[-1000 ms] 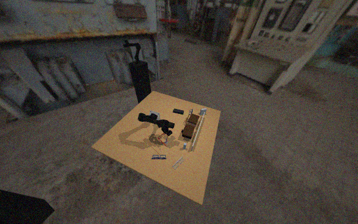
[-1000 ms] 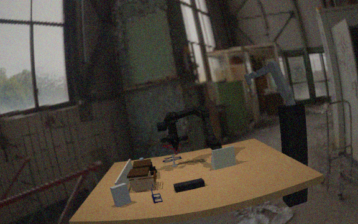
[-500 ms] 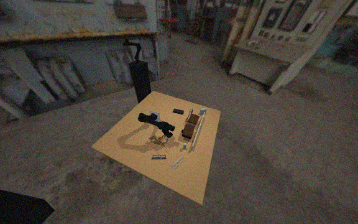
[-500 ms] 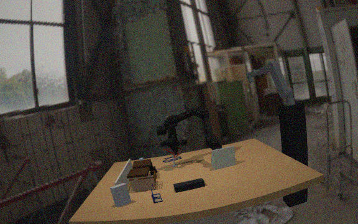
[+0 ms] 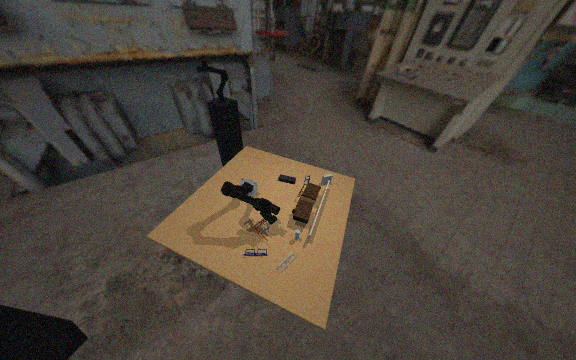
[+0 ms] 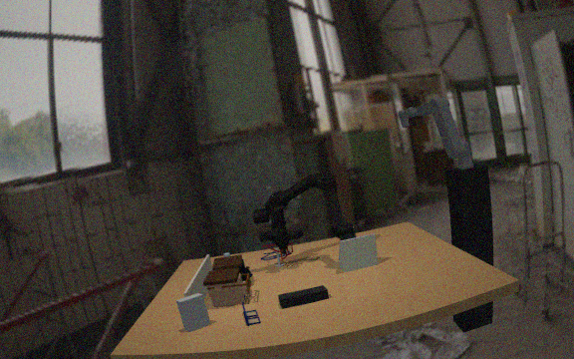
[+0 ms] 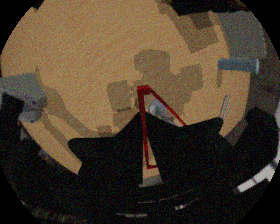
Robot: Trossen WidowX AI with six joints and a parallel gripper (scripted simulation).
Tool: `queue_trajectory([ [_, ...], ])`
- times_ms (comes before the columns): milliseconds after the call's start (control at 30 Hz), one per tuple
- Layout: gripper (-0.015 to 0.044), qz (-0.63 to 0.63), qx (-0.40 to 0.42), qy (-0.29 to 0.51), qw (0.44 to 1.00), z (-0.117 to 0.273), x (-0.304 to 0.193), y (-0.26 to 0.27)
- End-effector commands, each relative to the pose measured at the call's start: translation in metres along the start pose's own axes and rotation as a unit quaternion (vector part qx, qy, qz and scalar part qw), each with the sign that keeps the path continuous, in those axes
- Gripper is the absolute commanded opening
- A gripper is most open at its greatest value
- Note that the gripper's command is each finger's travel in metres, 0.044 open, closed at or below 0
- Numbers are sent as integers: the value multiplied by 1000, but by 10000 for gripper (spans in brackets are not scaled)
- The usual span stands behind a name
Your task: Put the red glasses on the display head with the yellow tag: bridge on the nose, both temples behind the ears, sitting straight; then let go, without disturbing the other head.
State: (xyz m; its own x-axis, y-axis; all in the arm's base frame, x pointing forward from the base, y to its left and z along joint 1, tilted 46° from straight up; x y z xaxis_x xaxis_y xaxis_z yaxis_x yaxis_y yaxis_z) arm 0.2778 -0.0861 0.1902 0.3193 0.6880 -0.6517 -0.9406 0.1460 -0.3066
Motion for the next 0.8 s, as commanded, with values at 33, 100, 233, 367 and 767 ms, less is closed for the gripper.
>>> queue_trajectory([
  [33, 0, 1, -1, -1, 1000, 0, -4, 6],
  [100, 0, 1, -1, -1, 1000, 0, -5, 7],
  [233, 0, 1, -1, -1, 1000, 0, -6, 7],
  [367, 0, 1, -1, -1, 1000, 0, -7, 9],
  [767, 0, 1, -1, -1, 1000, 0, -12, 14],
])
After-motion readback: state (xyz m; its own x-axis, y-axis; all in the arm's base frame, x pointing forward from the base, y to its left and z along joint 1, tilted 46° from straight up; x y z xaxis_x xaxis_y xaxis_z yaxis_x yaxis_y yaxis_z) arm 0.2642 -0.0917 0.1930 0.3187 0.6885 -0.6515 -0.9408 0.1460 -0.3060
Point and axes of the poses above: the point midway between the two fingers, 35 mm back from their tips, its own z axis back along the fingers, its own y axis across the jaws, x = y × z, the point moved 3 cm from there along z, back along the fingers, and after that the axes turned 2 degrees about z, right-handed, at the moved point
